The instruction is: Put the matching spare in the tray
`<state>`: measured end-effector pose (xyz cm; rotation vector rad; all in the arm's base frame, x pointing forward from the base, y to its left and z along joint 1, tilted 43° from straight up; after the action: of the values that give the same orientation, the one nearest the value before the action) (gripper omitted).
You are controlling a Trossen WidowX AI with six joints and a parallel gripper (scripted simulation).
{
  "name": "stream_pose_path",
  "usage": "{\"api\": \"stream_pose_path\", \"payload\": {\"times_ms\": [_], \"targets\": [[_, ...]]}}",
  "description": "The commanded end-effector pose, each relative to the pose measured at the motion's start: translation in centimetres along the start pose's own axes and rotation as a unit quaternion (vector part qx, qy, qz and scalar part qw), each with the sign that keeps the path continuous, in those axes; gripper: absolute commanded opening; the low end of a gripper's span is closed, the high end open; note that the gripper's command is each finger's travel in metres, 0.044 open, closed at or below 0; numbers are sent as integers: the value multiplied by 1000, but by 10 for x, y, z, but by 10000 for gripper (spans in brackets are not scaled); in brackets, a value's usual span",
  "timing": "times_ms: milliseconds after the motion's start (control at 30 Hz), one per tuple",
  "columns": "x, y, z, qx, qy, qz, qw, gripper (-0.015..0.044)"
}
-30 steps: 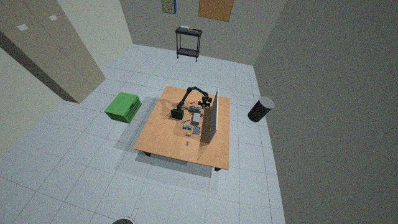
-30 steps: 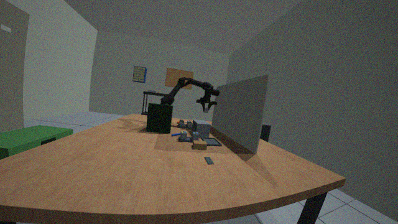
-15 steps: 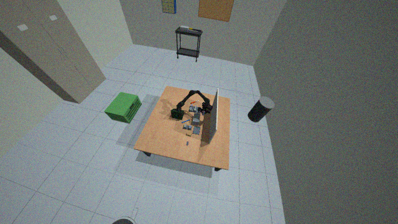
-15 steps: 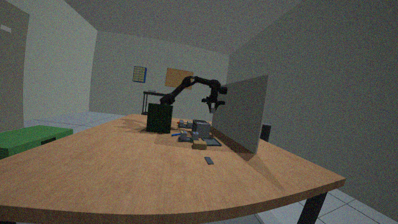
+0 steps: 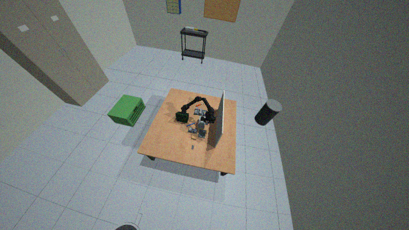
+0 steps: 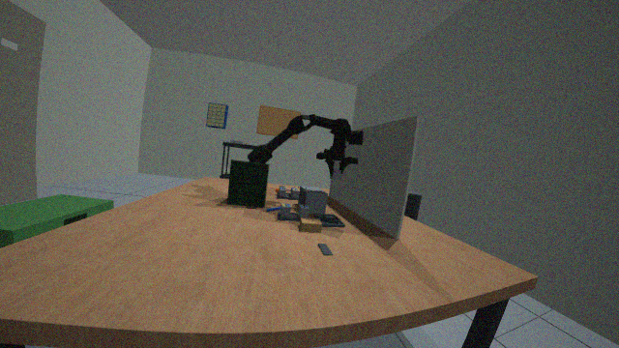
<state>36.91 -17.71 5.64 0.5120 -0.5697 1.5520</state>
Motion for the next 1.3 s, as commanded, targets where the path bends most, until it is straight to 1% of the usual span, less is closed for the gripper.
{"api": "stream_pose_path", "payload": {"times_ms": [0,267,500,1267], "targets": [[-36,13,-3,0,-4,8,1000,0],[-88,40,-13,-3,-19,20,1000,0],[-89,40,-14,-3,-20,20,1000,0],[-90,36,-44,-3,-19,20,1000,0]]}}
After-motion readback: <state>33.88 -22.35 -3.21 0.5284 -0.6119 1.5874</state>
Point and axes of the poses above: the point midway between the two fingers, 35 mm back from their tips, its own z axis back along the fingers, its own y axis across the jaws, x = y × z, the point moved 9 cm from there along z, back along the fingers, and after that the axes turned 3 degrees about z, right-handed, at the moved point
